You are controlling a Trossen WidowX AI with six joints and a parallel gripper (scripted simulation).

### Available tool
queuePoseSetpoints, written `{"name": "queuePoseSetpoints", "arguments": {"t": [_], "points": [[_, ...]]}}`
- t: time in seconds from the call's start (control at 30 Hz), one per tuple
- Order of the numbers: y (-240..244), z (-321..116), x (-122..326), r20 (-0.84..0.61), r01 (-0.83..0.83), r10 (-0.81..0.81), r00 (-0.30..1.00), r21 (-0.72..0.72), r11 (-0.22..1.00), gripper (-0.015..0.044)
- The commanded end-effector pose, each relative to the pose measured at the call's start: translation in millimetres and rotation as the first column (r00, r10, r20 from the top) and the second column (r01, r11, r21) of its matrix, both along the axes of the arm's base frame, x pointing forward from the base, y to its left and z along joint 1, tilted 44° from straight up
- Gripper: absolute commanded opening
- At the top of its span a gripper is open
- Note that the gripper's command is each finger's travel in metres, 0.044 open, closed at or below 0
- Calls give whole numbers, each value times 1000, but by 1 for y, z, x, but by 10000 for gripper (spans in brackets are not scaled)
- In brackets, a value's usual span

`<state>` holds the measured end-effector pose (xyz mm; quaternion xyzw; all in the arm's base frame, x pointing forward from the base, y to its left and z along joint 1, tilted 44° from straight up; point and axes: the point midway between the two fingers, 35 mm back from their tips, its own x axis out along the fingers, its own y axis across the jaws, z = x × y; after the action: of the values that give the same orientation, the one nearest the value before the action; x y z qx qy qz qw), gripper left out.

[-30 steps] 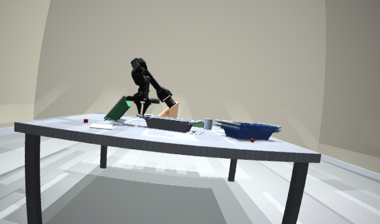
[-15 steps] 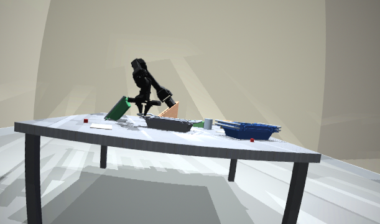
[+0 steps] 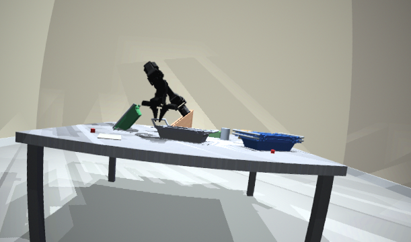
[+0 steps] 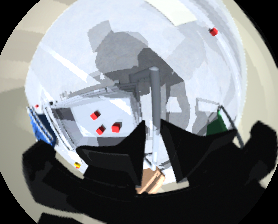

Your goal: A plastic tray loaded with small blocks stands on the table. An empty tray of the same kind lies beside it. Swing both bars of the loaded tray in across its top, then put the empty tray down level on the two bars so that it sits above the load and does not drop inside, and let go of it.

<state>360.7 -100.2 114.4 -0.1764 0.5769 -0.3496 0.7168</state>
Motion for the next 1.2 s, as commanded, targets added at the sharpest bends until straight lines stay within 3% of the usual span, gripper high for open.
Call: {"name": "queuePoseSetpoints", "arguments": {"t": [0.0, 0.4, 0.73, 1.17], "points": [[12, -15, 9, 3, -12, 12, 1000, 29, 1000, 90], [19, -49, 20, 3, -12, 12, 1000, 29, 999, 90], [46, -14, 15, 3, -12, 12, 1000, 31, 999, 90], [44, -19, 15, -4, -17, 17, 1000, 35, 999, 90]]}}
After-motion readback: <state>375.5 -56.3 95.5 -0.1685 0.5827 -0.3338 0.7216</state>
